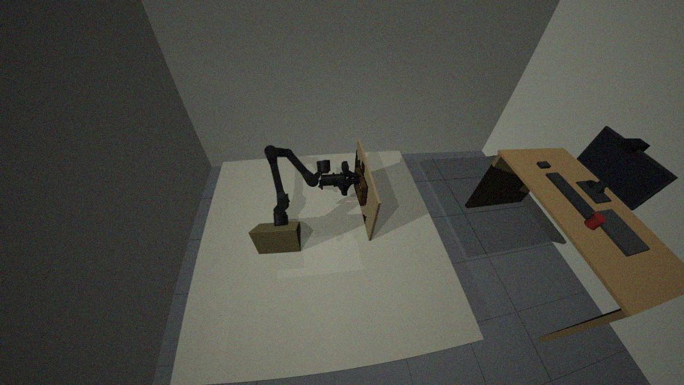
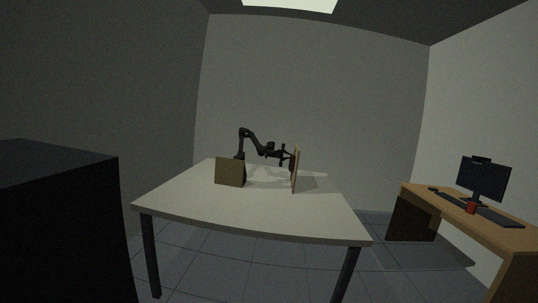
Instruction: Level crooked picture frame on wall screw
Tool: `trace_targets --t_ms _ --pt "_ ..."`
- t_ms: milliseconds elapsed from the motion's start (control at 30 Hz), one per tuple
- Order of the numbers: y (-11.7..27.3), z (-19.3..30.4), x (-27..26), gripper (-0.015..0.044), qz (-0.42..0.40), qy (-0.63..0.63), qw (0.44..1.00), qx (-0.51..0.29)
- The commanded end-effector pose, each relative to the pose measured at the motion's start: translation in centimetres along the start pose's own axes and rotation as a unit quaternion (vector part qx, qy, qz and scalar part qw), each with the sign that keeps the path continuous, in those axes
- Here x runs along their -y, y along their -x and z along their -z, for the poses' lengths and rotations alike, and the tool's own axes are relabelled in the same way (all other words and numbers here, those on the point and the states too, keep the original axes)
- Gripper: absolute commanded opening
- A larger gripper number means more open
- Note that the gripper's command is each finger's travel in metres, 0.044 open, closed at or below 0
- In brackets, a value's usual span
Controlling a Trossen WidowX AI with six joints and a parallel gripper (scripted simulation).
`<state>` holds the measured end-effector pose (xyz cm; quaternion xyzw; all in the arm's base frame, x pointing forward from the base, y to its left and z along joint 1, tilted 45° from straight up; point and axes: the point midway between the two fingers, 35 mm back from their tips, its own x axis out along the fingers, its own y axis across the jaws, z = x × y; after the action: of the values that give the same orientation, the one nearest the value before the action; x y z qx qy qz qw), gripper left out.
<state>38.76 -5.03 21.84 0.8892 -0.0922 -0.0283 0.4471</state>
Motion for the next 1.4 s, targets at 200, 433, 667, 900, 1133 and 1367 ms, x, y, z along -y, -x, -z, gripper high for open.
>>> trace_targets --t_ms 200,433,667,900,1133,1367 --pt "0.00 0.00 0.06 0.0000 0.000 -0.003 1.000 0.000" --pt "0.00 -0.01 0.06 0.0000 0.000 -0.021 1.000 0.000" --pt "0.00 -0.03 -0.01 0.0000 0.000 -0.050 0.999 -0.001" --pt "0.00 -0.04 -0.05 0.0000 0.000 -0.065 0.998 -0.001" --pt "-0.01 -0.11 -0.05 0.0053 -0.001 -0.070 0.998 0.001" --pt "-0.01 -0.11 -0.05 0.0236 -0.001 -0.070 0.998 0.001"
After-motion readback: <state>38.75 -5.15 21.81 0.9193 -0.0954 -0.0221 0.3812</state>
